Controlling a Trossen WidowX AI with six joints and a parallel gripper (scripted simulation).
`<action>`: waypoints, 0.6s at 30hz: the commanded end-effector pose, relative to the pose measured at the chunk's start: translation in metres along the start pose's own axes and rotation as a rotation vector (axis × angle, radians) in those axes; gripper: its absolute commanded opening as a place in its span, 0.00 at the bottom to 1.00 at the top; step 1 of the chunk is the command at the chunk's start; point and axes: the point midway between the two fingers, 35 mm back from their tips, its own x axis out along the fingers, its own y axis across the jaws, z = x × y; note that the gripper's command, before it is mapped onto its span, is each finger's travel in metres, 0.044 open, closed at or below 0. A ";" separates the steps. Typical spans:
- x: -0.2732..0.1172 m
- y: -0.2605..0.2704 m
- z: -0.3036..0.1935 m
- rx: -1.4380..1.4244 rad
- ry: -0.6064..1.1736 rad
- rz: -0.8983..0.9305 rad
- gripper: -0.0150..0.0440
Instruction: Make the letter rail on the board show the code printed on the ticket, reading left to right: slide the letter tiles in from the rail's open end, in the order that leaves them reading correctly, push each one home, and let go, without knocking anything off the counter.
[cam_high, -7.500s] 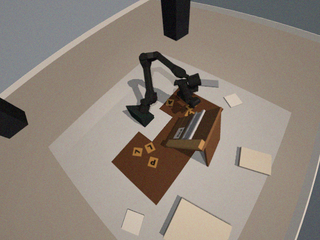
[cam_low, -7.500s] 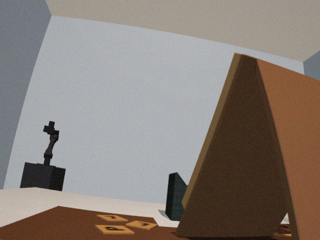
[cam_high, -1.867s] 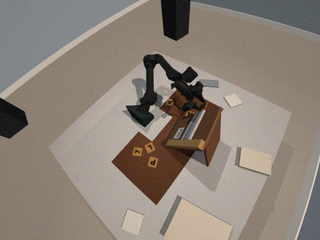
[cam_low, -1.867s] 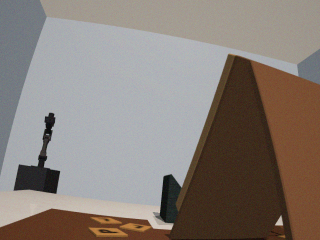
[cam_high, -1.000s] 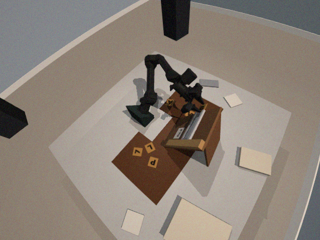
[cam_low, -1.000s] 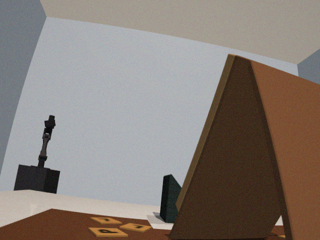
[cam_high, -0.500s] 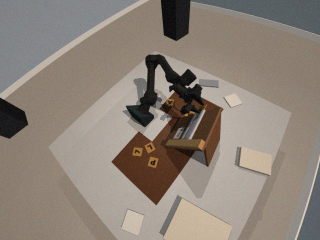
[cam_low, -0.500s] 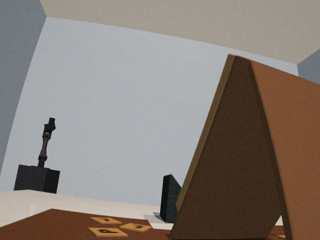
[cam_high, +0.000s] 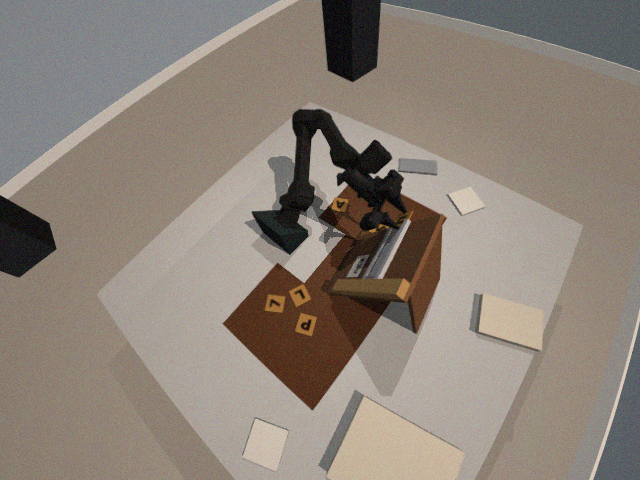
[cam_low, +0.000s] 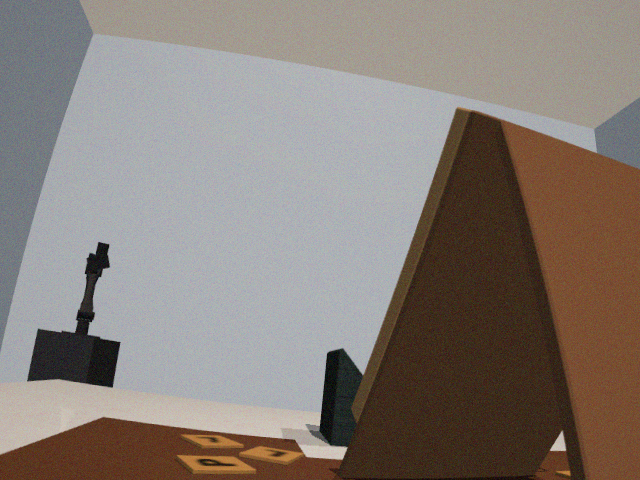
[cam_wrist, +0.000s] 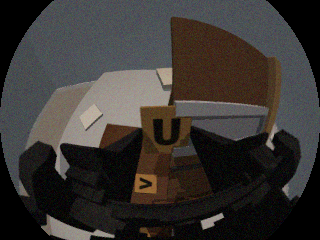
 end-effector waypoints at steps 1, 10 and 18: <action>0.000 -0.004 -0.002 0.001 0.003 0.000 0.25; 0.000 -0.008 -0.001 0.000 0.003 0.000 0.25; 0.000 -0.012 -0.001 0.000 0.003 0.000 0.25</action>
